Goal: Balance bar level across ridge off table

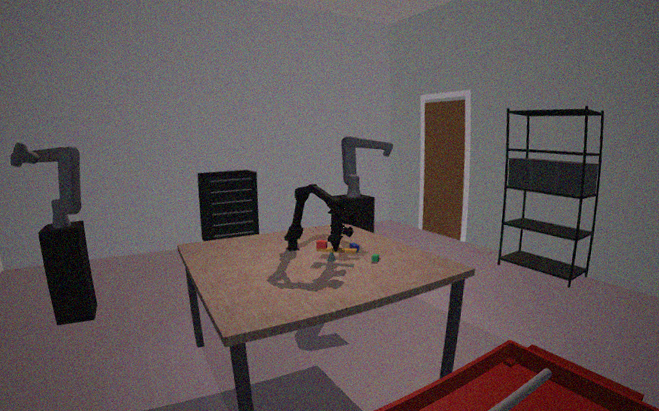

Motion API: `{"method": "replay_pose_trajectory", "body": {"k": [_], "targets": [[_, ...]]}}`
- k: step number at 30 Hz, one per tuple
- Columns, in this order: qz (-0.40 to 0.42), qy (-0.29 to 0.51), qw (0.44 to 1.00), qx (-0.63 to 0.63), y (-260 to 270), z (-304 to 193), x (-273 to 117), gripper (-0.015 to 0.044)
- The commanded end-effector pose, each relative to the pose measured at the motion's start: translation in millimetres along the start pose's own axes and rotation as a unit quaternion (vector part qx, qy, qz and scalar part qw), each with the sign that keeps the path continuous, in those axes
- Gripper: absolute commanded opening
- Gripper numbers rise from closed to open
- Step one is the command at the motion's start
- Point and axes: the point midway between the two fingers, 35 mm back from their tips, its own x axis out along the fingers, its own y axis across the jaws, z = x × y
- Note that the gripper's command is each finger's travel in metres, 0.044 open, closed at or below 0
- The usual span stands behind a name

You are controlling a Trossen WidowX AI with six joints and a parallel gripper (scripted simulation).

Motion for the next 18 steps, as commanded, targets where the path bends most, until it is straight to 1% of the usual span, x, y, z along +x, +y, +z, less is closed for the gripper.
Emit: {"method": "replay_pose_trajectory", "body": {"k": [1,6,15,16,18], "targets": [[0.000,0.000,1.000,0.000,0.0,0.0,-0.1,0.0185],[0.000,0.000,1.000,0.000,0.0,0.0,-0.1,0.0185],[0.000,0.000,1.000,0.000,0.0,0.0,-0.1,0.0421],[0.000,0.000,1.000,0.000,0.0,0.0,-0.1,0.0440],[0.000,0.000,1.000,0.000,0.0,0.0,-0.1,0.0440]]}}
